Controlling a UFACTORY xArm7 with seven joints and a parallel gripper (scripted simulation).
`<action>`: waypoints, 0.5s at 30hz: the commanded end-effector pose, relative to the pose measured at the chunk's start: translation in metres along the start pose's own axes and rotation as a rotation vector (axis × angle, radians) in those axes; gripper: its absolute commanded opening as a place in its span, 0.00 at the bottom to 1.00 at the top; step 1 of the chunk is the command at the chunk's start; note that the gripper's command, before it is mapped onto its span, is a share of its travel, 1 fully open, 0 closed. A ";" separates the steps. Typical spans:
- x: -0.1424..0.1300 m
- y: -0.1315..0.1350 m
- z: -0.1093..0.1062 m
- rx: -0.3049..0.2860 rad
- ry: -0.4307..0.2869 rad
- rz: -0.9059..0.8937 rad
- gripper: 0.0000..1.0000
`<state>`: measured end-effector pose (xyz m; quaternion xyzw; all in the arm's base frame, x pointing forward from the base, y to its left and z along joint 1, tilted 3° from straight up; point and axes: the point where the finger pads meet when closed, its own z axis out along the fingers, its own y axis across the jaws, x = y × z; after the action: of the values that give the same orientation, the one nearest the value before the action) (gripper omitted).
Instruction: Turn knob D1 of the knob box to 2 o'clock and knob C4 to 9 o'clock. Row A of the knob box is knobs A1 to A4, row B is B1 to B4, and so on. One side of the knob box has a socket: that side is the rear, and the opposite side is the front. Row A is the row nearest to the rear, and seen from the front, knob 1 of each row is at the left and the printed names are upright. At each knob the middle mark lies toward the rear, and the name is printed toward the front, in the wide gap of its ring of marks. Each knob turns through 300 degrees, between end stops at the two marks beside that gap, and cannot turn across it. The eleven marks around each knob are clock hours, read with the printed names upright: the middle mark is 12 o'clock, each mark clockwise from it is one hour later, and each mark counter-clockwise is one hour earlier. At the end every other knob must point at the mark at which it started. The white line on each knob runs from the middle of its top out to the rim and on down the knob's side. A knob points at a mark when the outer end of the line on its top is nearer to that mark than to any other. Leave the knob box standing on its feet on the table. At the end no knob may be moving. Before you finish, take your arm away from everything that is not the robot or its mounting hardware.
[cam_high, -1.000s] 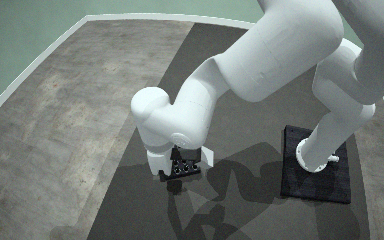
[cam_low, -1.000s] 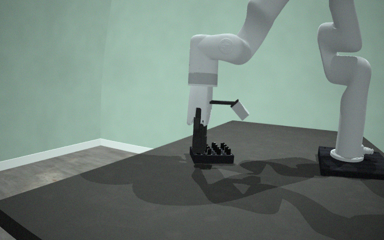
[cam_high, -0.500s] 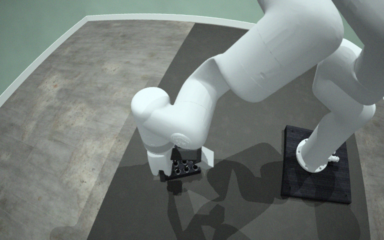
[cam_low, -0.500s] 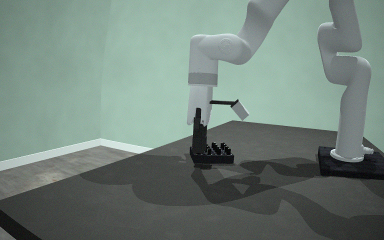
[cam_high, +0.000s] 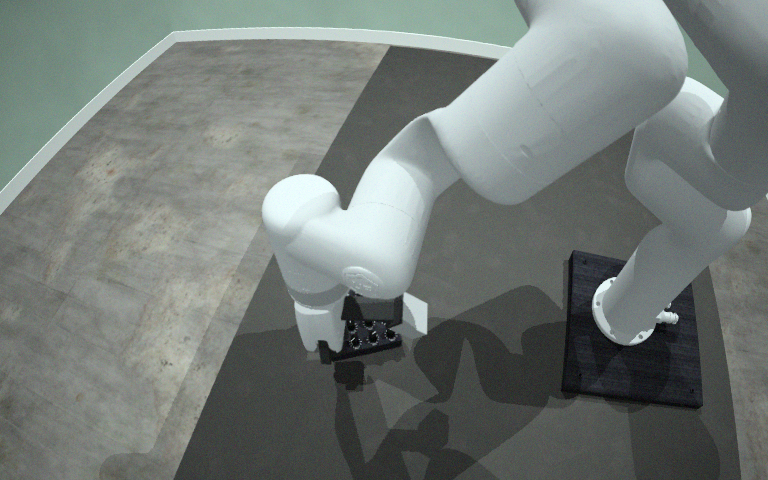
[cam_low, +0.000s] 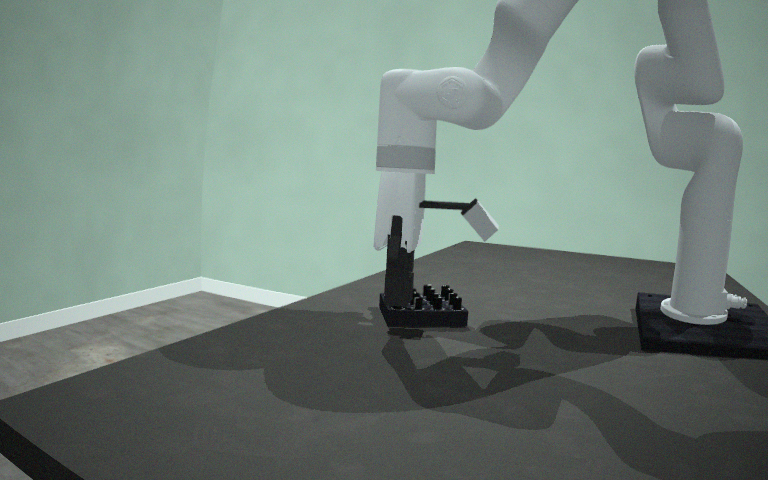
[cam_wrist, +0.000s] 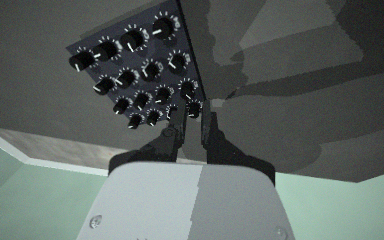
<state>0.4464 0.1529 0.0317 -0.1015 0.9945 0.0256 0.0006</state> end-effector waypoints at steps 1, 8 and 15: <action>-0.002 0.000 -0.001 -0.001 -0.004 0.000 0.19; -0.002 0.000 -0.001 -0.001 -0.004 0.000 0.08; -0.002 0.000 -0.001 -0.001 -0.004 0.000 0.08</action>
<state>0.4464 0.1529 0.0317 -0.1015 0.9945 0.0256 0.0005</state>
